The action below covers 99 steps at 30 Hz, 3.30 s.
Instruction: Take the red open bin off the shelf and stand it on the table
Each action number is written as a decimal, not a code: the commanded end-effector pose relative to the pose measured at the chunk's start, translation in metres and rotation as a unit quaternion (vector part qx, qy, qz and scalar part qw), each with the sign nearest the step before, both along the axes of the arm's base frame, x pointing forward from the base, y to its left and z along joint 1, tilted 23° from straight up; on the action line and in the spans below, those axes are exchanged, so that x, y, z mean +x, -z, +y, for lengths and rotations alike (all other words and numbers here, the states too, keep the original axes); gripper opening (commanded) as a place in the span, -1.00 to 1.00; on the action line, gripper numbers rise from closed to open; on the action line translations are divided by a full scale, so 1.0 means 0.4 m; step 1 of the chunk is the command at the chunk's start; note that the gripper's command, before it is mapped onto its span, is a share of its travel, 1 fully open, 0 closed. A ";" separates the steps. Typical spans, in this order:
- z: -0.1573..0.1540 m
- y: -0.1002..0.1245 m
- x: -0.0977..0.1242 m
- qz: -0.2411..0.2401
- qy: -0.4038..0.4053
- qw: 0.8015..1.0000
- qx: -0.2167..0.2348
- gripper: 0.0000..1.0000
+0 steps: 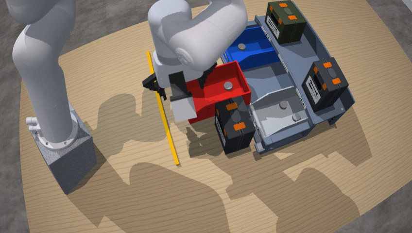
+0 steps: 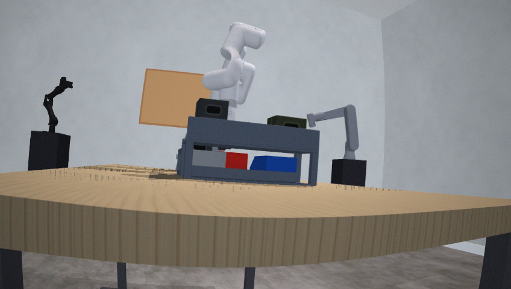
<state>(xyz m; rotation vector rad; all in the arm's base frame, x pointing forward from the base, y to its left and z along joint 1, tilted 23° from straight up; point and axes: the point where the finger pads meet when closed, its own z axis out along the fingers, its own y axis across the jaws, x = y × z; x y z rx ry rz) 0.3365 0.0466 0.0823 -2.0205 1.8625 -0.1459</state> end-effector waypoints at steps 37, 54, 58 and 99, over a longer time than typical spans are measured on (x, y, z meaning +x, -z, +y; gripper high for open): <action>-0.002 -0.082 0.115 -0.001 0.000 1.000 0.000 -0.35; -0.004 -0.140 0.196 -0.001 0.000 1.000 0.000 -0.35; -0.005 -0.175 0.244 -0.001 0.000 1.000 0.000 -0.35; -0.007 -0.264 0.369 -0.002 0.000 1.000 0.000 -0.35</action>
